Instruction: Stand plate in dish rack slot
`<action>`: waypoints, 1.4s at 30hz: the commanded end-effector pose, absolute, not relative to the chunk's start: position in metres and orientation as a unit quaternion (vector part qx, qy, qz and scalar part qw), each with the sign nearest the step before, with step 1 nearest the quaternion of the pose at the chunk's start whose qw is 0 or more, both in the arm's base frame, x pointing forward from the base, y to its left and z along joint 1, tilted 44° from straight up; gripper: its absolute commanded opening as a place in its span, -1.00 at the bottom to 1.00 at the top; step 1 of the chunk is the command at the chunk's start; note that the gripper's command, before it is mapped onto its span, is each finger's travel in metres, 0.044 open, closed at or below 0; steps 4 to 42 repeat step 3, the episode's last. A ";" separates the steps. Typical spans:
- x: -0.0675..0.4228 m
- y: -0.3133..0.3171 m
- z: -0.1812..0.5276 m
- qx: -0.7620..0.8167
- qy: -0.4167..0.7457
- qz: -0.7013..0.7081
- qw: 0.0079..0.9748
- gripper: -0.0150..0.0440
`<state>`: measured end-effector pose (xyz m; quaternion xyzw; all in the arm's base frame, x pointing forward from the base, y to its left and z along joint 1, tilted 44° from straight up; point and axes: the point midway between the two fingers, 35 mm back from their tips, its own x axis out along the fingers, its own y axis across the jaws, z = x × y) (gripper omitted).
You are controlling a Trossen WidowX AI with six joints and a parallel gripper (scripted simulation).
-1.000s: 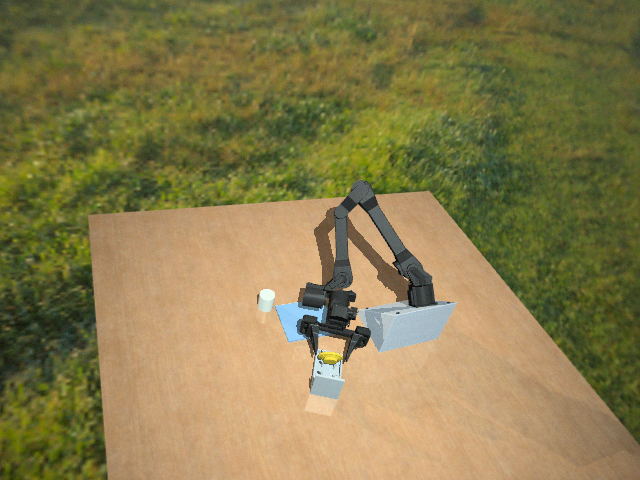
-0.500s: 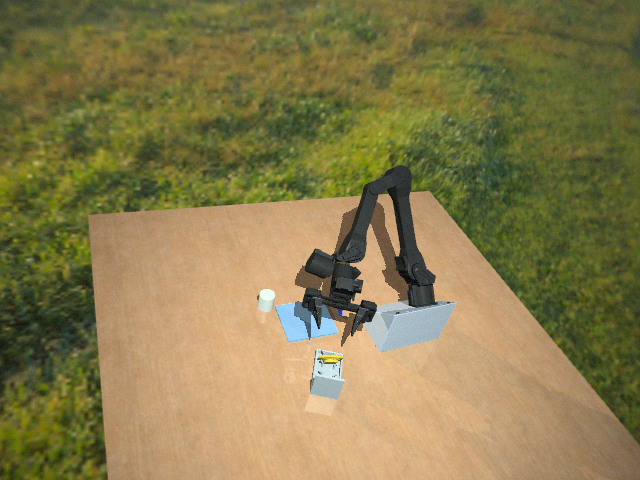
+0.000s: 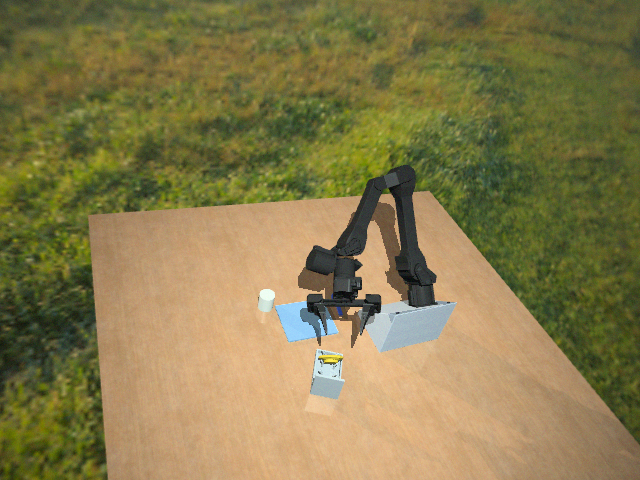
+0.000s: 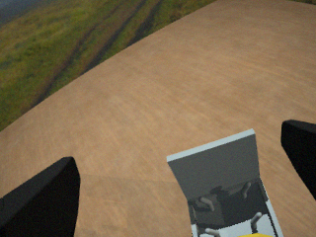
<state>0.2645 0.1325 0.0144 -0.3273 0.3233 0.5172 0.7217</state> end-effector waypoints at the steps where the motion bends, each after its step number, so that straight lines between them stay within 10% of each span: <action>1: 0.260 0.135 0.012 -0.312 0.381 0.496 0.715 0.86; 42: 0.257 0.136 0.011 -0.305 0.410 0.483 0.711 0.86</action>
